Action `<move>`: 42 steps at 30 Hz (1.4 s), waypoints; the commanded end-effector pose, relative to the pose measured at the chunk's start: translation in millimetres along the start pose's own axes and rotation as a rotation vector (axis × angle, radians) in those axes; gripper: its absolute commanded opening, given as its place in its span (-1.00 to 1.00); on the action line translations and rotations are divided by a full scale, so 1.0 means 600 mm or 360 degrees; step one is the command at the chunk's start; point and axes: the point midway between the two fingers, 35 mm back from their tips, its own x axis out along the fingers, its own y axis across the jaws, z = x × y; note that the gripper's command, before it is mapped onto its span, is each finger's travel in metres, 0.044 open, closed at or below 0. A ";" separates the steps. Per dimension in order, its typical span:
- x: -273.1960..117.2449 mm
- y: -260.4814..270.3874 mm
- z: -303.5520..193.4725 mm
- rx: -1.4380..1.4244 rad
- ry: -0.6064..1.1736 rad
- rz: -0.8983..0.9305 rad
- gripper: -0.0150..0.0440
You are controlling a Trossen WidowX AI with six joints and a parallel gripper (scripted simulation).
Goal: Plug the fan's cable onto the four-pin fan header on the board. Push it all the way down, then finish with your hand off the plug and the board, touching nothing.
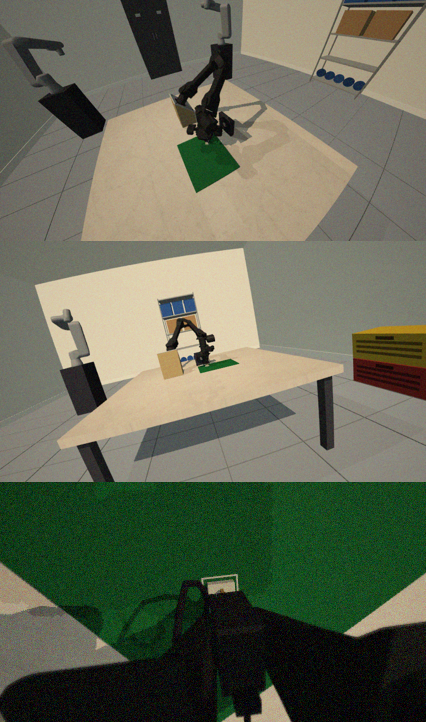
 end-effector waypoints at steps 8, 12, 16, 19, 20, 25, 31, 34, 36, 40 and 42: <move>0.005 0.000 0.000 0.0010 0.0004 0.0006 -0.49; 0.009 0.000 -0.001 0.0010 0.0005 0.0006 -0.49; 0.015 0.000 -0.001 0.0010 0.0005 0.0006 -0.49; 0.018 0.000 -0.001 0.0010 0.0005 0.0006 -0.49; 0.019 0.000 -0.001 0.0010 0.0005 0.0006 -0.49; 0.024 0.000 -0.001 0.0010 0.0005 0.0006 -0.49; 0.030 0.000 -0.001 0.0010 0.0005 0.0006 -0.49; 0.025 0.000 0.000 0.0000 -0.0003 0.0001 -0.22; 0.025 0.000 0.000 0.0000 -0.0003 0.0001 -0.05; 0.025 0.000 0.000 0.0000 -0.0003 0.0001 0.31; 0.025 0.000 0.000 0.0000 -0.0003 0.0001 0.39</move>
